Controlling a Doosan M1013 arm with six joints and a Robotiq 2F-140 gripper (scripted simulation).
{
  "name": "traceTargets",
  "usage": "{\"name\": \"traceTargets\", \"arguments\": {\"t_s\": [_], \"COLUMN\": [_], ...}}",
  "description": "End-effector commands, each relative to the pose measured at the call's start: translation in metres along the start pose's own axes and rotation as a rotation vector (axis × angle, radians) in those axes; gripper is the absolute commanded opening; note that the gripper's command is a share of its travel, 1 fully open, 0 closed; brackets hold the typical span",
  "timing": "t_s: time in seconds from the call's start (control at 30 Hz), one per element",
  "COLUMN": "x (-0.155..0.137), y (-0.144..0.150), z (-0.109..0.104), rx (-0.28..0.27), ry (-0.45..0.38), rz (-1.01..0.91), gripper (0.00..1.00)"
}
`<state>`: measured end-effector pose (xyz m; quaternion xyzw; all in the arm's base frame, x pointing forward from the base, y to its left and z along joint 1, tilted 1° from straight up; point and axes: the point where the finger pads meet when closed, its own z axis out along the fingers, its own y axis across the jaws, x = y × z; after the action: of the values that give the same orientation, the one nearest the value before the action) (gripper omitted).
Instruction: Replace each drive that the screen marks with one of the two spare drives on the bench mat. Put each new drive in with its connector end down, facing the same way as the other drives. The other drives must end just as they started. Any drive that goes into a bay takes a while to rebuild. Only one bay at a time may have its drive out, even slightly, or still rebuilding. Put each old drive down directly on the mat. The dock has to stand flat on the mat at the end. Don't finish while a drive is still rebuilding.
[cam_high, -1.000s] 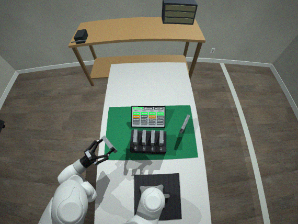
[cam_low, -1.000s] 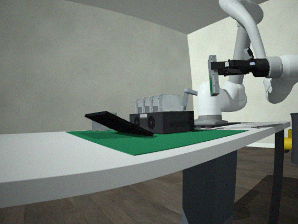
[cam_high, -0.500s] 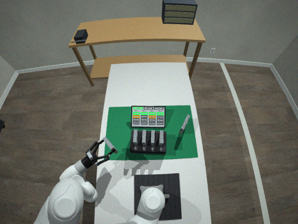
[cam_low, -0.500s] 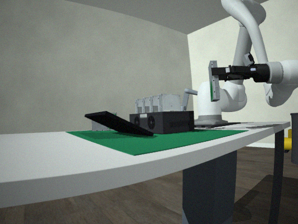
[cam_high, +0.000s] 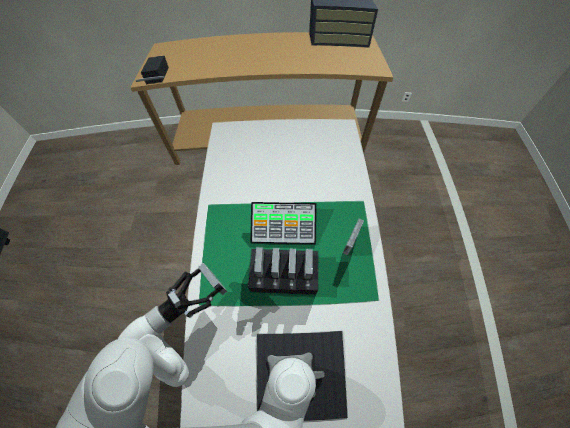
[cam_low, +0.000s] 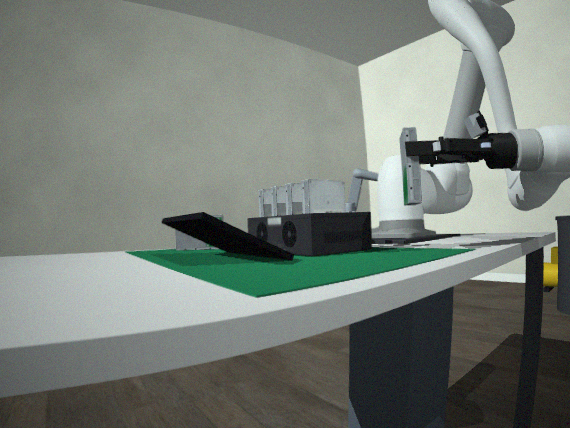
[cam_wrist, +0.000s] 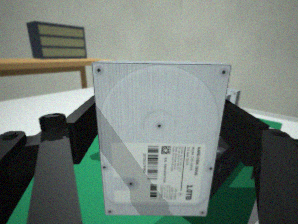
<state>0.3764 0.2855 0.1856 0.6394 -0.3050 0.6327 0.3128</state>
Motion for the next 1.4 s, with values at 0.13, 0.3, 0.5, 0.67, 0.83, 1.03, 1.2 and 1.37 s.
{"name": "traceTargets", "arguments": {"t_s": [0.13,0.3,0.5,0.67,0.83,1.03,1.2,1.37], "x": [-0.013,-0.019,-0.029,-0.038,-0.043,-0.053,-0.06,-0.065], "y": [0.0,0.0,0.0,0.0,0.0,0.0,0.0,0.0], "z": [0.0,0.0,0.0,0.0,0.0,0.0,0.0,0.0], "rx": [0.0,0.0,0.0,0.0,0.0,0.0,0.0,0.0], "ry": [0.0,0.0,0.0,0.0,0.0,0.0,0.0,0.0], "rz": [0.001,0.001,0.001,0.001,0.001,0.001,0.001,0.001], "gripper": [0.1,0.1,0.1,0.1,0.1,0.1,0.1,0.1]}}
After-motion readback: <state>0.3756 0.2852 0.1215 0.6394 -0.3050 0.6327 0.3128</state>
